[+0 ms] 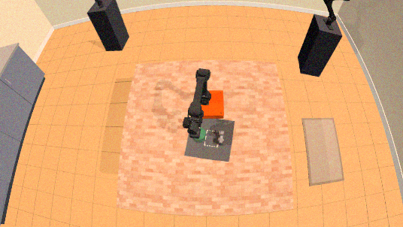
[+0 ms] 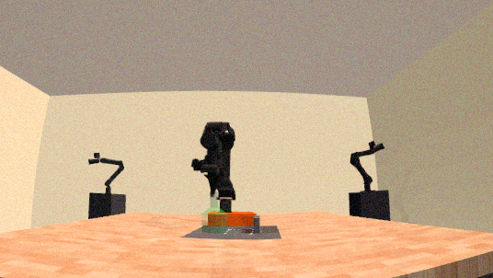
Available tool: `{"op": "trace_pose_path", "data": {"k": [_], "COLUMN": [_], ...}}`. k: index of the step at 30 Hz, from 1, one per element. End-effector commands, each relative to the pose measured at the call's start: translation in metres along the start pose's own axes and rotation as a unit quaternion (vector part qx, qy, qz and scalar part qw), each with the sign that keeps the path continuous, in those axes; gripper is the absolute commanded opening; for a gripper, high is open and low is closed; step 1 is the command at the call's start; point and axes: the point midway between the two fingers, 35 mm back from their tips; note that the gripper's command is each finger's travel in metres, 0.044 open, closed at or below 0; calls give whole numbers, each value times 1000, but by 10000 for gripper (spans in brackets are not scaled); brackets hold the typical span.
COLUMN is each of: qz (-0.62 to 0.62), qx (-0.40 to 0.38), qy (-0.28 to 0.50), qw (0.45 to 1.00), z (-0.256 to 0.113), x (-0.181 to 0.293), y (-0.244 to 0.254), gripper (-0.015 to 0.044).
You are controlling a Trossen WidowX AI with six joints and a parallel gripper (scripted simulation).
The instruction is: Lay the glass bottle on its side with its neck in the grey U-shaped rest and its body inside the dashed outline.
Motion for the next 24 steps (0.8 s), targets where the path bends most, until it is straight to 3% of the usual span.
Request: {"op": "trace_pose_path", "data": {"k": [1,24], "qz": [2,0], "qx": [0,0], "qy": [1,-1], "qw": [1000,1000], "z": [0,-3], "x": [1,10], "y": [0,-1], "gripper": [130,130]}}
Point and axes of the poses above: the point midway between the two fingers, 35 mm back from their tips, its own z axis out along the fingers, its own y axis across the jaws, x = y × z, and after that the axes turned 7 degrees about z, right-handed
